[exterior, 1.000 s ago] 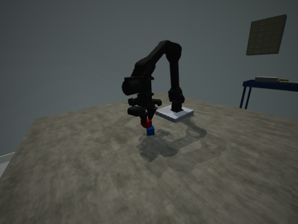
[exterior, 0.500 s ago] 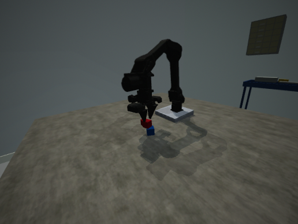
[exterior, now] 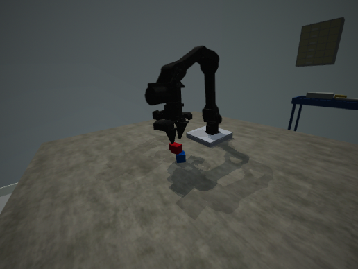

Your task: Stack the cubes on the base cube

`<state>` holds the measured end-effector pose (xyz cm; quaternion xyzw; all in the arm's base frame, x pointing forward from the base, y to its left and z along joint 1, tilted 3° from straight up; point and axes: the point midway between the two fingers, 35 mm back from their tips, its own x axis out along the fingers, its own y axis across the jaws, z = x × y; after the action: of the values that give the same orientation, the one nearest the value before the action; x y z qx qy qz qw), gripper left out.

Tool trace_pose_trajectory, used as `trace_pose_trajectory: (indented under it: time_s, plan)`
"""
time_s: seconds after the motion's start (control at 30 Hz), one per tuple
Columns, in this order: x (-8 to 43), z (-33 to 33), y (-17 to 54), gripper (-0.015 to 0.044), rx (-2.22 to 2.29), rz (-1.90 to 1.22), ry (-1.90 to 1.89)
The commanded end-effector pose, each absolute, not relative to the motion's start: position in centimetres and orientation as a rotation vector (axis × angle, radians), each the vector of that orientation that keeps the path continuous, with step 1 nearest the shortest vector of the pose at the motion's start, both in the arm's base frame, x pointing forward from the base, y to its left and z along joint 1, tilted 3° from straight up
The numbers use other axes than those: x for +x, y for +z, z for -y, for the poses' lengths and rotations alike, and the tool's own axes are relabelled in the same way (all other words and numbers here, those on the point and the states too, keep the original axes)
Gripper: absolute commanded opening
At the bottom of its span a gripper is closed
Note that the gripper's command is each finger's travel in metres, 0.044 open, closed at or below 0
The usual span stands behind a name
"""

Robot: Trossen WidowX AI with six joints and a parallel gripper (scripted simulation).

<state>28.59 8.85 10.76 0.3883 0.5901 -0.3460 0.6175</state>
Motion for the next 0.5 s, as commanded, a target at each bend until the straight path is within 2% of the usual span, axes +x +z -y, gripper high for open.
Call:
trace_pose_trajectory:
  time_s: [0.0, 0.47]
  plan:
    - [28.4, -8.2, 11.0, 0.0265, 0.766, -1.403, -0.677]
    - [27.8, -5.9, 12.1, 0.0265, 0.213, -1.503, -0.158]
